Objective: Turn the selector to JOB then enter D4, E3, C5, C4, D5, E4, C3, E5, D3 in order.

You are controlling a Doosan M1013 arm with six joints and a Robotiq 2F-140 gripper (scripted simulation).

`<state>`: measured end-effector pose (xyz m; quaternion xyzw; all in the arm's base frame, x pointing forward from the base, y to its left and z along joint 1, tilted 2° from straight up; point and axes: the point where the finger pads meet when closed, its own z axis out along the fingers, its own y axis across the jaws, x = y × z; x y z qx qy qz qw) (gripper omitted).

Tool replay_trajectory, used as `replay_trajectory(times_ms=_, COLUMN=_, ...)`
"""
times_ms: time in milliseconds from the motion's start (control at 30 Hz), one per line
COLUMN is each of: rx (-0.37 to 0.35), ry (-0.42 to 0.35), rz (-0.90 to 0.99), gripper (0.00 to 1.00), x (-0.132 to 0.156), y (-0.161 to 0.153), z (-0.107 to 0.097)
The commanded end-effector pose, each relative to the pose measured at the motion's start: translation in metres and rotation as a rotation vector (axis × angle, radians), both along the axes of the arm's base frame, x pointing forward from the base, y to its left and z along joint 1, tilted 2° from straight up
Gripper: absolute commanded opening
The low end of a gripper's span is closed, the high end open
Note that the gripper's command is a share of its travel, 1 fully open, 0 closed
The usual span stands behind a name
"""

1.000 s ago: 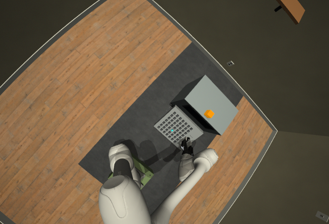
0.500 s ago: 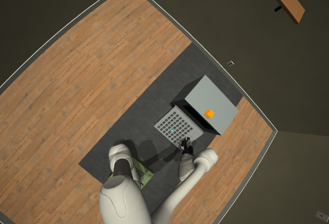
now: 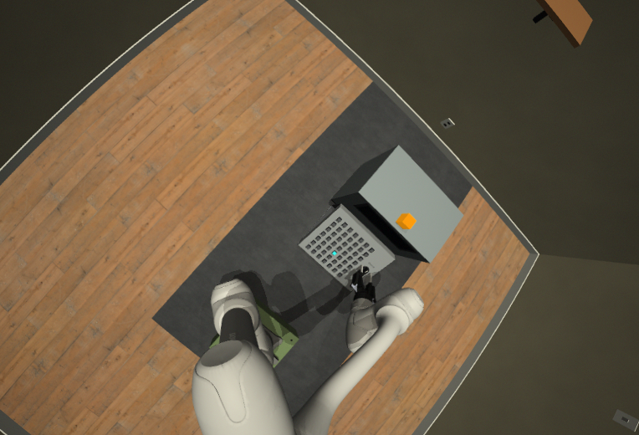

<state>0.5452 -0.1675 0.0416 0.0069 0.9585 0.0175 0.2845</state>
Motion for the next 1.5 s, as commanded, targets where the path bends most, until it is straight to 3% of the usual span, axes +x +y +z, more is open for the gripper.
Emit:
replay_trajectory(times_ms=0, rx=0.000, ry=0.000, rz=0.000, gripper=0.33, x=0.0000, y=0.0000, z=0.0001)
replay_trajectory(times_ms=267, rx=0.000, ry=0.000, rz=0.000, gripper=0.33, x=0.0000, y=0.0000, z=0.0001)
replay_trajectory(times_ms=300, rx=0.000, ry=0.000, rz=0.000, gripper=0.00, x=0.0000, y=0.0000, z=0.0001)
replay_trajectory(times_ms=1467, rx=0.000, ry=0.000, rz=0.000, gripper=0.00, x=0.0000, y=0.0000, z=0.0001)
